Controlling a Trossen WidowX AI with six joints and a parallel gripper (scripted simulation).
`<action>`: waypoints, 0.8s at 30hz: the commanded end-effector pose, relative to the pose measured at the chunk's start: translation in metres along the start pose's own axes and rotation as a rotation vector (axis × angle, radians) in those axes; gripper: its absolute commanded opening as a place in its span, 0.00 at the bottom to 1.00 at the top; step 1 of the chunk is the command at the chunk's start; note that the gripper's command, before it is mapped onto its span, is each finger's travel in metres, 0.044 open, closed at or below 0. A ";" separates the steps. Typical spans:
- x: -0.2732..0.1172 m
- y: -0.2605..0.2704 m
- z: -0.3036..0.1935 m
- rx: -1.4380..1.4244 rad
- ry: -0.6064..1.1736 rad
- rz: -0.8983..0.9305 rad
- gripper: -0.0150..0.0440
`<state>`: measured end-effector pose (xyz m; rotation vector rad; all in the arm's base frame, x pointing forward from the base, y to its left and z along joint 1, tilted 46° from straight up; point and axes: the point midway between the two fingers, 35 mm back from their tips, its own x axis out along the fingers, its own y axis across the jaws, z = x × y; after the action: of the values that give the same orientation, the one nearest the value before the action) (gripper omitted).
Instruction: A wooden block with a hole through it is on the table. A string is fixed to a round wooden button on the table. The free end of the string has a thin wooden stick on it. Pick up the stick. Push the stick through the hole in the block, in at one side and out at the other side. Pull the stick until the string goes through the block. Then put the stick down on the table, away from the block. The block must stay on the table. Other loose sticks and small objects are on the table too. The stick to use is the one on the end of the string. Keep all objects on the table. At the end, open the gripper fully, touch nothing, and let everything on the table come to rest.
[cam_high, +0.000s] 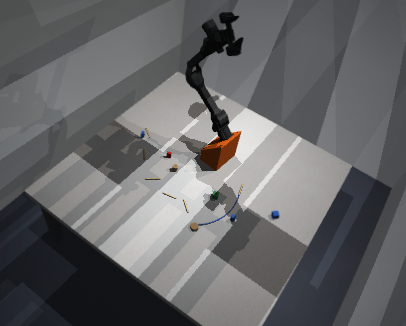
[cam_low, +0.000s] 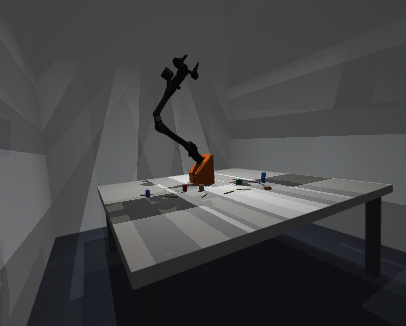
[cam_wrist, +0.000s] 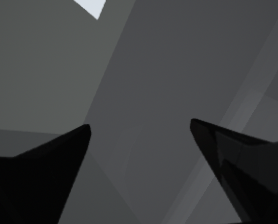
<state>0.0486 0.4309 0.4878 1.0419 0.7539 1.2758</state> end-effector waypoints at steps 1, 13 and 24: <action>0.023 -0.065 0.009 -0.173 -0.024 -0.174 1.00; 0.038 -0.242 0.044 -0.638 0.061 -0.655 1.00; -0.009 -0.402 0.075 -0.996 0.386 -1.076 1.00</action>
<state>0.2467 0.4408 0.1947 -0.2128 0.6176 0.7444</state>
